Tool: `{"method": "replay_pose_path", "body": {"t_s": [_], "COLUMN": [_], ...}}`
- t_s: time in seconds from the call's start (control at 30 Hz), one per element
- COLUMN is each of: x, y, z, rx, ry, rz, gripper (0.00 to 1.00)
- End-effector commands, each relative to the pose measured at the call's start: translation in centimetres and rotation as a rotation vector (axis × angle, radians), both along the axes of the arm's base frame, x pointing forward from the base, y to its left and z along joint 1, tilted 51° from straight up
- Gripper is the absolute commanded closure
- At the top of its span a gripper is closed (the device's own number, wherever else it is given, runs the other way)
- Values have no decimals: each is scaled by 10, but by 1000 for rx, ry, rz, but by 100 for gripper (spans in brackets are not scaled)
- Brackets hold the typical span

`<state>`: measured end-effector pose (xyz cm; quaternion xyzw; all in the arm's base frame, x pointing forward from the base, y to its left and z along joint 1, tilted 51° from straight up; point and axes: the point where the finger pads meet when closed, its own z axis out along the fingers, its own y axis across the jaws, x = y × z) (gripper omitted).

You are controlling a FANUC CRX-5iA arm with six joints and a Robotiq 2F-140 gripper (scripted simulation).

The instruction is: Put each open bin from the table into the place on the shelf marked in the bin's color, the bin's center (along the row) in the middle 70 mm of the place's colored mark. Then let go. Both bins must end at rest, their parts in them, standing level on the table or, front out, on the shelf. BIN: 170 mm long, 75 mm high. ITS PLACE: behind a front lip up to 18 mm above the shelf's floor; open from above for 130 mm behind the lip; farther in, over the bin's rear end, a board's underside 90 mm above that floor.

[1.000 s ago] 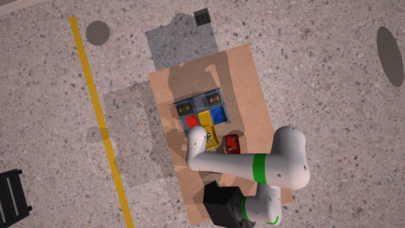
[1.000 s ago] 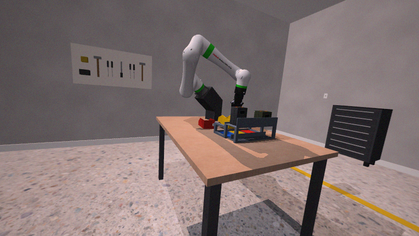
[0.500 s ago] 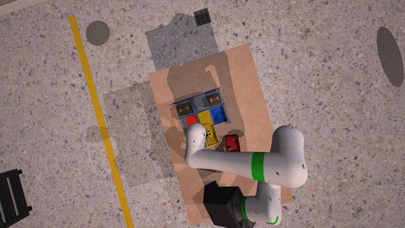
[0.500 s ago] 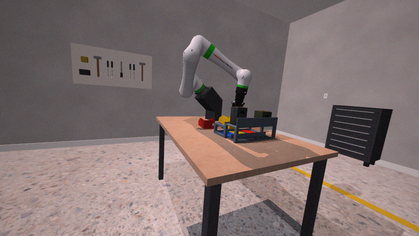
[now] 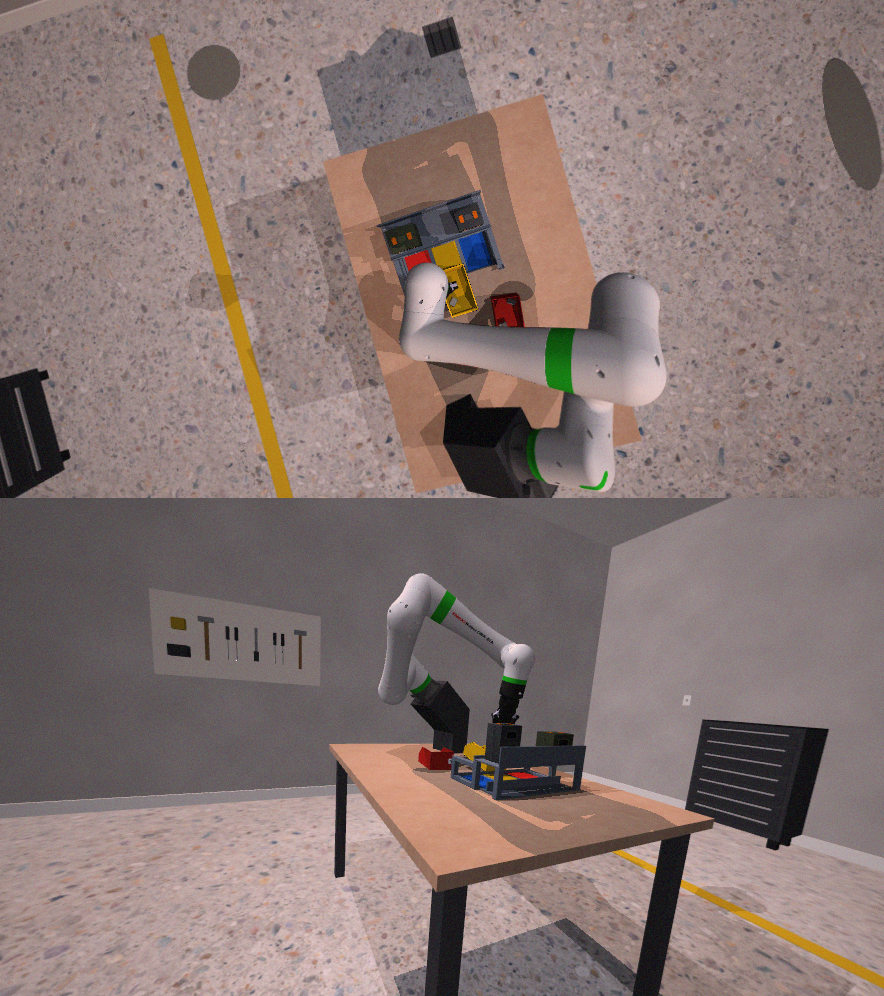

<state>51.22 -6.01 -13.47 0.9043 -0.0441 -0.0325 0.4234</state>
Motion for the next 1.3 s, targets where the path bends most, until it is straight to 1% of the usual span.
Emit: {"method": "replay_pose_path", "body": {"t_s": [0.0, 0.7, 1.27], "x": [6, 27, 38], "y": [1, 2, 2], "z": [1, 3, 4], "rx": [0, 0, 0], "ry": [0, 0, 0], "rz": [0, 0, 0], "gripper": [100, 100, 100]}}
